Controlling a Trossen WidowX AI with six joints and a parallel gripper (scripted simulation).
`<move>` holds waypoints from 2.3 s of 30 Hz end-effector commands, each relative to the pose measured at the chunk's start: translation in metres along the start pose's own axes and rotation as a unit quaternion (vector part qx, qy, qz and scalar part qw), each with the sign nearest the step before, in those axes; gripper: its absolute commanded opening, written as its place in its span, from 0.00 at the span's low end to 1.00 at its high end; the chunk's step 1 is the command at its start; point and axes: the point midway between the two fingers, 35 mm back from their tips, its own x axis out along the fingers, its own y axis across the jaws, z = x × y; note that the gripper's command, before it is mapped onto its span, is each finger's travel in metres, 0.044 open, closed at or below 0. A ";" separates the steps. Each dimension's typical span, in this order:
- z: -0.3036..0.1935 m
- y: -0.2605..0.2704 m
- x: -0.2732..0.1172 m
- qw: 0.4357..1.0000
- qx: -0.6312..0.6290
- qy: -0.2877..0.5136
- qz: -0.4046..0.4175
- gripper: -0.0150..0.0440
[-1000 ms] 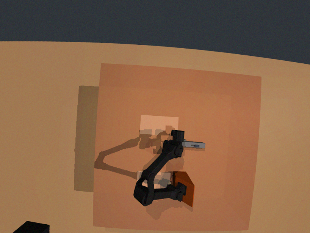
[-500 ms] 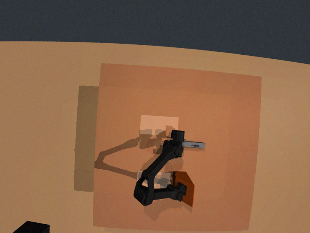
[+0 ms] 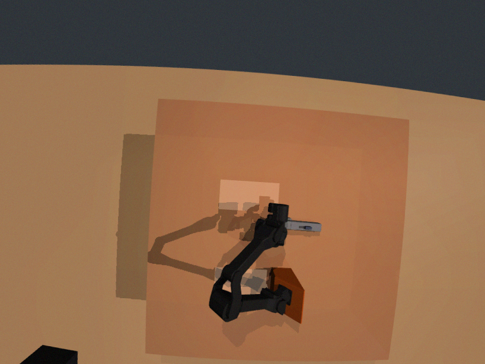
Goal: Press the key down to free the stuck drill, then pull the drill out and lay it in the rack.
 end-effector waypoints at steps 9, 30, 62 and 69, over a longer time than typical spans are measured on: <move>0.000 0.002 -0.003 1.000 -0.002 -0.001 0.001 0.25; 0.013 0.001 -0.004 1.000 -0.002 -0.001 0.001 0.25; 0.059 -0.002 -0.011 1.000 -0.002 -0.002 0.001 0.25; 0.070 -0.002 -0.012 1.000 -0.002 -0.002 0.001 0.25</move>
